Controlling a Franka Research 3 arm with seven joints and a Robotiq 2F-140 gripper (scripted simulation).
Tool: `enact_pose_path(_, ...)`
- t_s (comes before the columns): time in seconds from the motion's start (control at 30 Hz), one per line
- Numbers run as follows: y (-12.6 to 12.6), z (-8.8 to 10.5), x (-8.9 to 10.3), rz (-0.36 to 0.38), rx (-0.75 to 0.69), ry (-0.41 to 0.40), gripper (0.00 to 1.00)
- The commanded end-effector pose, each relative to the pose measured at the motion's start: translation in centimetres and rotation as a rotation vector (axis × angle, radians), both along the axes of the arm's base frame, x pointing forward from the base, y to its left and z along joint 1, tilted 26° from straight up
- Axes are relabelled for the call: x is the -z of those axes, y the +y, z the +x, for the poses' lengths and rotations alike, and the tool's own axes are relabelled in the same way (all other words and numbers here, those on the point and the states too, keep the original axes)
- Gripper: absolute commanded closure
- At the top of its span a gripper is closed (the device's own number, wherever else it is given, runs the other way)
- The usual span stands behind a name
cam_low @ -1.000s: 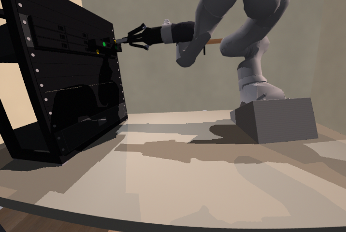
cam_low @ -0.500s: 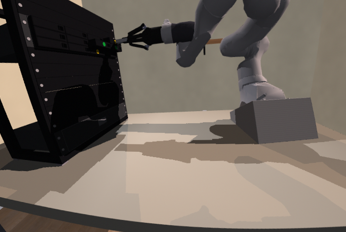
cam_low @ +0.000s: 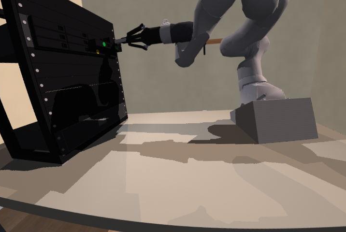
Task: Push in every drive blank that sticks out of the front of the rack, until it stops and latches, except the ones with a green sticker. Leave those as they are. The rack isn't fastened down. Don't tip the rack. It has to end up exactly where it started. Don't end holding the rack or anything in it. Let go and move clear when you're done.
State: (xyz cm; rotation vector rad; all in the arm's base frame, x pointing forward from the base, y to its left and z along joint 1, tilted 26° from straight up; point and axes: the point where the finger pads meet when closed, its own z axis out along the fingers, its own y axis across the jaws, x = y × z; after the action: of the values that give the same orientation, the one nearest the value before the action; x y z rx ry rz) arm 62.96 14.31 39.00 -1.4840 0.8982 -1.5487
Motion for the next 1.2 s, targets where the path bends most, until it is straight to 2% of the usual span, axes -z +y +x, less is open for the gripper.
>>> enact_pose_path(0.0, -0.2, 0.5, 0.0, 0.004, 0.005, 0.0, 1.0)
enact_pose_path(0.4, -0.2, 0.6, 0.0, 0.004, 0.005, 0.0, 1.0)
enact_pose_path(0.63, -0.2, 1.5, 0.0, 0.004, 0.005, 0.0, 1.0)
enact_pose_path(1.17, -0.2, 2.1, -0.1, 0.004, 0.005, 0.0, 1.0)
